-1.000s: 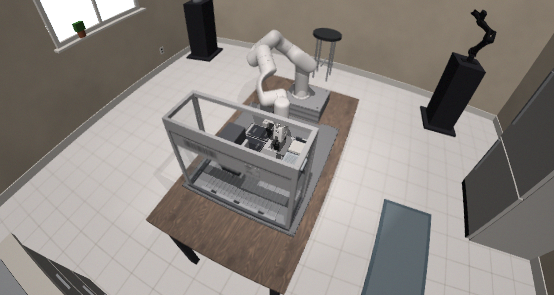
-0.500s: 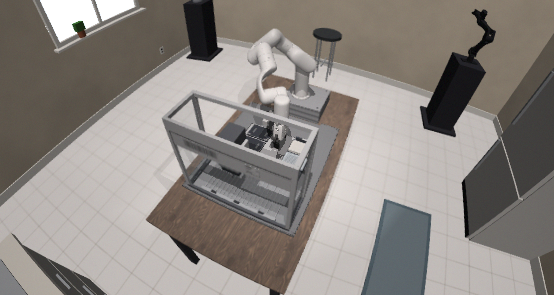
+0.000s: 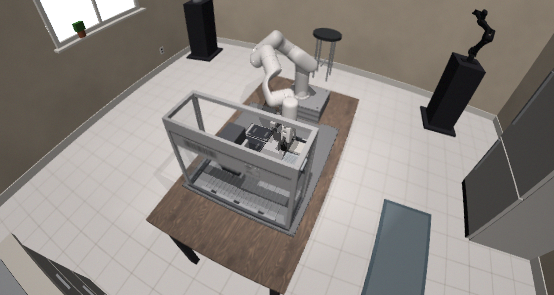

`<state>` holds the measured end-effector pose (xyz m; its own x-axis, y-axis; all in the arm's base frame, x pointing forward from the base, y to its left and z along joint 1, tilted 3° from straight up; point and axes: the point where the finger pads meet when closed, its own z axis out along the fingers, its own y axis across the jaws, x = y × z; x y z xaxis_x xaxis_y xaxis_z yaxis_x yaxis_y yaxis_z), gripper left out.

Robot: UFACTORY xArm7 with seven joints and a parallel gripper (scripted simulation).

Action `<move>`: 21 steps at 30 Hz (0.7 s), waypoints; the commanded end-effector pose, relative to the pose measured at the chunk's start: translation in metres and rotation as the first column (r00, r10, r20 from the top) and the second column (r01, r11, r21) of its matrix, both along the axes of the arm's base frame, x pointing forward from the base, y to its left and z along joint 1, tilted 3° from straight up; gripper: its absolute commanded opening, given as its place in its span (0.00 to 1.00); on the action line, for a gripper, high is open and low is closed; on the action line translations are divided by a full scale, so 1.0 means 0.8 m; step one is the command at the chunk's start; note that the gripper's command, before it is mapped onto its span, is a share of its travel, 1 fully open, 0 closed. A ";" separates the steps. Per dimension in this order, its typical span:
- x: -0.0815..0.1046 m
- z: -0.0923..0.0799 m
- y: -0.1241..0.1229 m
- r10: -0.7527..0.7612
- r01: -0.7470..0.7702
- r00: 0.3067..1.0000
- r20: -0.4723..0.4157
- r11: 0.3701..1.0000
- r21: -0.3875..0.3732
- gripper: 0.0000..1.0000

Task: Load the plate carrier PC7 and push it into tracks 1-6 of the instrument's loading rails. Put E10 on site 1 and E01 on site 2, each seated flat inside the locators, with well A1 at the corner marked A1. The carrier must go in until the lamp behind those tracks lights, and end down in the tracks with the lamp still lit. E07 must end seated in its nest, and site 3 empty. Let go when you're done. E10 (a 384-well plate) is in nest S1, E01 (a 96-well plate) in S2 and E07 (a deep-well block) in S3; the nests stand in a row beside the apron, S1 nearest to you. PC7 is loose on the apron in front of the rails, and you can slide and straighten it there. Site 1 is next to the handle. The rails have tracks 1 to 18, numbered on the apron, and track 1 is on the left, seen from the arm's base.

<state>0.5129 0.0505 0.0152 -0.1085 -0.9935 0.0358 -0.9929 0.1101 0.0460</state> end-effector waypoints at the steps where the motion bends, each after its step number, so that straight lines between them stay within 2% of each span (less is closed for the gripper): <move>1: 0.006 0.000 0.030 -0.001 0.001 1.000 0.003 1.000 -0.001 1.00; 5: 0.008 0.000 0.055 -0.001 0.001 1.000 0.003 1.000 0.000 1.00; 7: 0.008 0.000 0.055 -0.001 0.001 1.000 0.003 1.000 0.000 1.00; 21: 0.018 -0.003 0.142 -0.001 0.001 1.000 0.003 1.000 0.000 1.00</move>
<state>0.5230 0.1440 0.0118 -0.1089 -0.9934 0.0353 -0.9928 0.1105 0.0453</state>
